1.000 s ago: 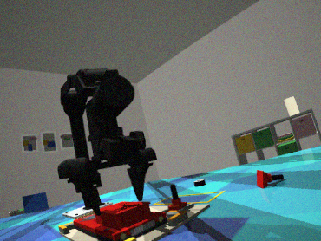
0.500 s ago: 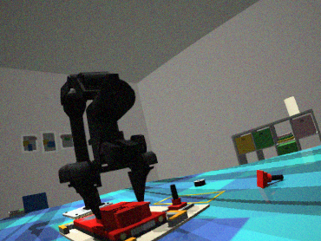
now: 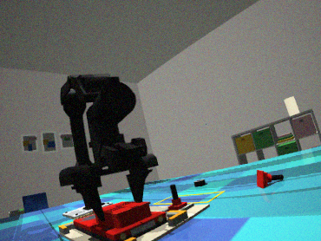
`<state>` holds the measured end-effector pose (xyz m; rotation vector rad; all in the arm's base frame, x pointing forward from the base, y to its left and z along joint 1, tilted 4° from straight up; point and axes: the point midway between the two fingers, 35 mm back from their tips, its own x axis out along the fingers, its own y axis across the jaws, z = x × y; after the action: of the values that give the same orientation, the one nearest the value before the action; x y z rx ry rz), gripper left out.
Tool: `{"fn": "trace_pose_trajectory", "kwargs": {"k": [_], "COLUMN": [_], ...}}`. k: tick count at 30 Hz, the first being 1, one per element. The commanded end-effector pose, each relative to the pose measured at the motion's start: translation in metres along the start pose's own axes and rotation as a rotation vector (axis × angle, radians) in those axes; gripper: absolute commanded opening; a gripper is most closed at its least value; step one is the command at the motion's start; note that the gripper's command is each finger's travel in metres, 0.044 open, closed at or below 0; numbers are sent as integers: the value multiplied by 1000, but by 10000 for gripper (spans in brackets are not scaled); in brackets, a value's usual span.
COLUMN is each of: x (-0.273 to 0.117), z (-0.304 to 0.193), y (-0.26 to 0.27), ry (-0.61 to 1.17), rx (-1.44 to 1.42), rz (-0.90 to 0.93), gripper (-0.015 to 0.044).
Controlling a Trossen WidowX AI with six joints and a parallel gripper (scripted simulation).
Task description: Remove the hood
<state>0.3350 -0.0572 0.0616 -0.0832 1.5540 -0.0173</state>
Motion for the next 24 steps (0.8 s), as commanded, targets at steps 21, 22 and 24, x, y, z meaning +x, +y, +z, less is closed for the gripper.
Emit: {"fn": "trace_pose_trajectory", "kwargs": {"k": [21, 22, 24], "x": [-7, -8, -9], "z": [1, 1, 1], "y": [0, 0, 0], "ry": [-1, -1, -1], "rx": [0, 0, 0], "rz": [0, 0, 0], "gripper": [0, 0, 0]}}
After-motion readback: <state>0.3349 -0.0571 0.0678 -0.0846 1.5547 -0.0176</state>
